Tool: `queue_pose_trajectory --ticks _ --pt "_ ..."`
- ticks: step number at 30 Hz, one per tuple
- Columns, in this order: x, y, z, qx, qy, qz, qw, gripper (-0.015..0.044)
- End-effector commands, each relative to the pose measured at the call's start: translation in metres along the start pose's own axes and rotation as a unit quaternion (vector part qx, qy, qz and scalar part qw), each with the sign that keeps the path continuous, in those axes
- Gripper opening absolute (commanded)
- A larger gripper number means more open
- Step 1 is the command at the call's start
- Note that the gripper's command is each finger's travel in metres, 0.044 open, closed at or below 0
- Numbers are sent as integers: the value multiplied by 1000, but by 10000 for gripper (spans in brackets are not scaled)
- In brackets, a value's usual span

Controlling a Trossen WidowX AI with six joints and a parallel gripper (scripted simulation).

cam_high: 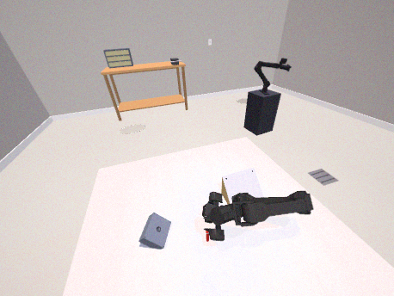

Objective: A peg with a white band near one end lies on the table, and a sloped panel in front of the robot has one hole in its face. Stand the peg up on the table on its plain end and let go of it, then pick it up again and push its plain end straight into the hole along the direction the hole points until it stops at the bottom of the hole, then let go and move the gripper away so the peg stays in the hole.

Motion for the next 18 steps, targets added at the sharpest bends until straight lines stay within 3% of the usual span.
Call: queue_pose_trajectory --ticks 1,18 --pt "2 3 -4 64 4 10 998 440" --pt "16 0 -10 326 -59 -22 943 440"
Point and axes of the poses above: the point midway between the two fingers, 35 mm back from their tips, its own z axis back along the fingers, its own x axis across the jaws, y = z × x, the point moved 1 cm from there along z, back along the fingers, and after that the axes turned 15 degrees about -z, right-handed, at the moved point
